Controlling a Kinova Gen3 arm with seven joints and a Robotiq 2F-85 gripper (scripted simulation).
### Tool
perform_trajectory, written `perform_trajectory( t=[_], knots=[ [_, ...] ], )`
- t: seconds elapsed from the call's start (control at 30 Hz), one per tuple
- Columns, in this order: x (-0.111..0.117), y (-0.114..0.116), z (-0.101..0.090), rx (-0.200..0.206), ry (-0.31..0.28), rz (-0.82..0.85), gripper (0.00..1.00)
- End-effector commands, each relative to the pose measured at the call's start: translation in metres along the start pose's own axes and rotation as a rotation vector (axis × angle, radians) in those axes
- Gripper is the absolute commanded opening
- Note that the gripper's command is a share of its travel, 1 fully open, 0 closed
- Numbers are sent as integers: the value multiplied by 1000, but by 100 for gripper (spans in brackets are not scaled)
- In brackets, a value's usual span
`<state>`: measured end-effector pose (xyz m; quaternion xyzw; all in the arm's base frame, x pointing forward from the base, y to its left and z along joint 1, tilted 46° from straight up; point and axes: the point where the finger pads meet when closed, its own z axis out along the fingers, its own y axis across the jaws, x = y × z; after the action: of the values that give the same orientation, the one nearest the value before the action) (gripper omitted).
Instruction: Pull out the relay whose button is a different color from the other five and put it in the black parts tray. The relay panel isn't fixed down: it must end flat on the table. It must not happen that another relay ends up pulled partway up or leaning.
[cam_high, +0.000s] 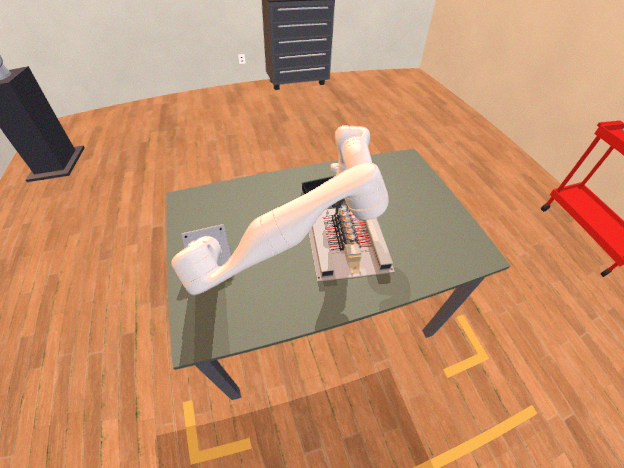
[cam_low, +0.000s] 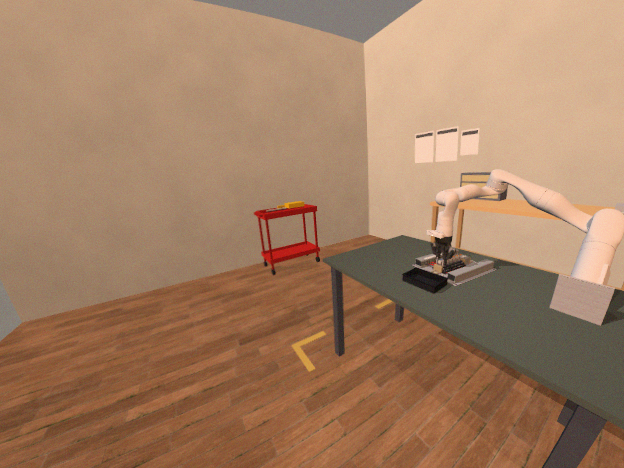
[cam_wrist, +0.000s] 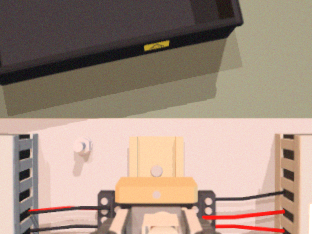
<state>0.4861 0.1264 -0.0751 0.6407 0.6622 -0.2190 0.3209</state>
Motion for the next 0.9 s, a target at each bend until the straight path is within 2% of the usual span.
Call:
perform_trajectory(
  t=[0.0,0.87],
  knots=[
    [0,1,-1,8,1,0,0],
    [0,2,-1,41,1,0,0]
  ],
)
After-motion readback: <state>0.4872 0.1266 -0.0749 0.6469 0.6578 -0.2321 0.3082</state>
